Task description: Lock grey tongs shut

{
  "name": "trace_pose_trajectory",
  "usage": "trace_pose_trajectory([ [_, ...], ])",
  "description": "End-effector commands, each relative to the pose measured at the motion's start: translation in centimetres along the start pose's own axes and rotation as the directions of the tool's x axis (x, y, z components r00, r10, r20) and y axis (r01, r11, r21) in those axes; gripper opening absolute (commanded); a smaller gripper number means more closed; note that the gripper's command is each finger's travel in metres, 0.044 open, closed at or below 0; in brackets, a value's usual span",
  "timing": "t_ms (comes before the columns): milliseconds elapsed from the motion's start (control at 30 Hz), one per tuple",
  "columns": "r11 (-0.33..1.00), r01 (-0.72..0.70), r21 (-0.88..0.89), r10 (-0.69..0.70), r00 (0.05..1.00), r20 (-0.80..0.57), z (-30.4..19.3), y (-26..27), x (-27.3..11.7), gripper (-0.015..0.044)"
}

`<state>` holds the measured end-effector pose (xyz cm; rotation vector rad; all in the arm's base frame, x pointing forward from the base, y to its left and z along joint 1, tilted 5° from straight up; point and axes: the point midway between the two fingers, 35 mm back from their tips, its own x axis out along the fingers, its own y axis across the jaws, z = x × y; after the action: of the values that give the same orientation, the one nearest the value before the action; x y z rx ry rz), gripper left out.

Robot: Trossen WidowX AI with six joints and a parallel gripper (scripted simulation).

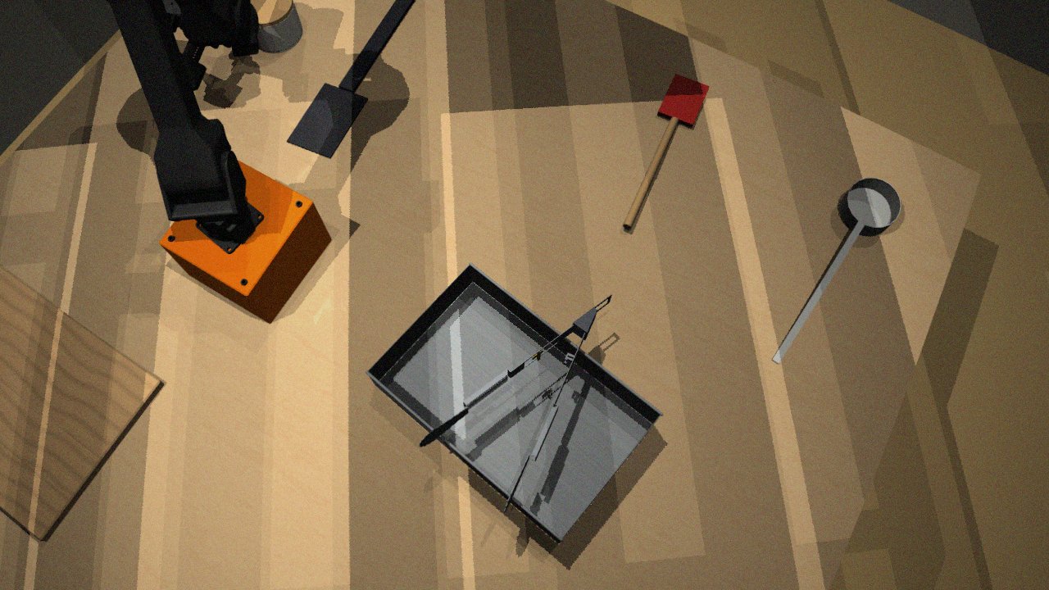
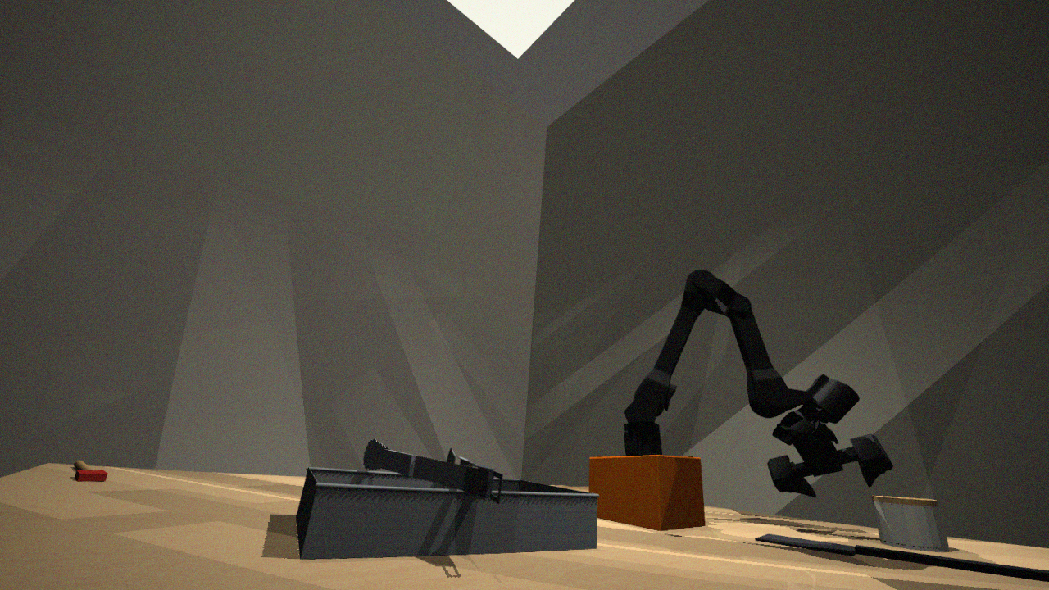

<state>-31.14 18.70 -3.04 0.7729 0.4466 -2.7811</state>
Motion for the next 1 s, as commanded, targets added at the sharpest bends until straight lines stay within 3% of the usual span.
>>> trace_pose_trajectory([
  [0, 0.984, 0.151, 0.093, -0.145, 0.987, -0.064, -2.0, -4.8, -3.1, 0.0440],
  [600, 0.864, 0.444, 0.237, -0.397, 0.891, -0.222, -7.4, -12.3, -12.5, 0.0440],
  [967, 0.695, 0.661, 0.282, -0.508, 0.729, -0.458, -15.5, -14.8, -23.1, 0.0440],
])
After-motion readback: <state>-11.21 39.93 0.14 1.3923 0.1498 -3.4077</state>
